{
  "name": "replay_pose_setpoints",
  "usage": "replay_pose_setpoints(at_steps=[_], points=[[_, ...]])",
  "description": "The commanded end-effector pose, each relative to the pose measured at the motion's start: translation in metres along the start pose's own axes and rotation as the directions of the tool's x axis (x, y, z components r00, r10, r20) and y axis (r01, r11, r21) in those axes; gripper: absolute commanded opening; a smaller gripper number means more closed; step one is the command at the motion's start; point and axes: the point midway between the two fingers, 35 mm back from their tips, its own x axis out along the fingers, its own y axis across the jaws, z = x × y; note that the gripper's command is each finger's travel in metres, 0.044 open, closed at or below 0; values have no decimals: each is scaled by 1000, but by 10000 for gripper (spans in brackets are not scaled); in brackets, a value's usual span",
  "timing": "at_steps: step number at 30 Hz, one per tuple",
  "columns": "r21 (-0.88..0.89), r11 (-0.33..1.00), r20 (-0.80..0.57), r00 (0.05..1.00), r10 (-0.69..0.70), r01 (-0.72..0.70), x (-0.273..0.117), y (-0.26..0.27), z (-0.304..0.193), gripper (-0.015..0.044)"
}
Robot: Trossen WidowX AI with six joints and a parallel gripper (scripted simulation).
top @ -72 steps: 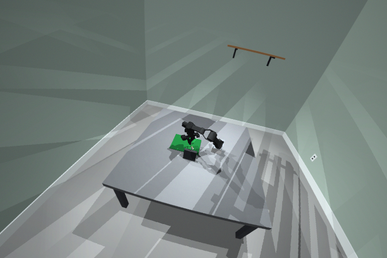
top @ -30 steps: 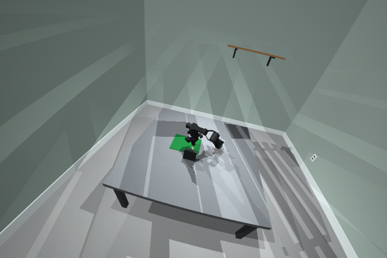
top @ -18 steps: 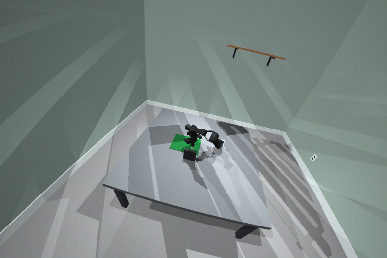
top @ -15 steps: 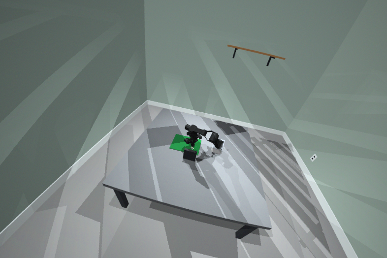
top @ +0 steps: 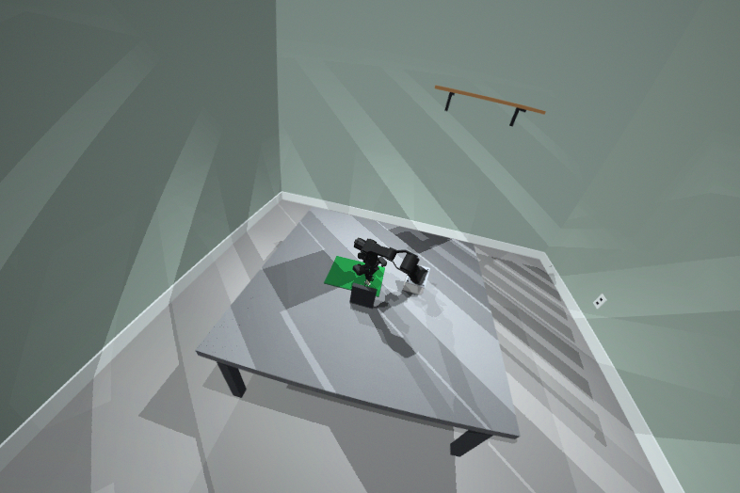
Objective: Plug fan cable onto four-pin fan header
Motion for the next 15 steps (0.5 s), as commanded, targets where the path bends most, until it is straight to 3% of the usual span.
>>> replay_pose_setpoints(at_steps=[1,15], points=[[17,1000,-6,1000,1,-1,2,-3,-3,0],[12,1000,-6,1000,1,-1,2,-2,-1,0]])
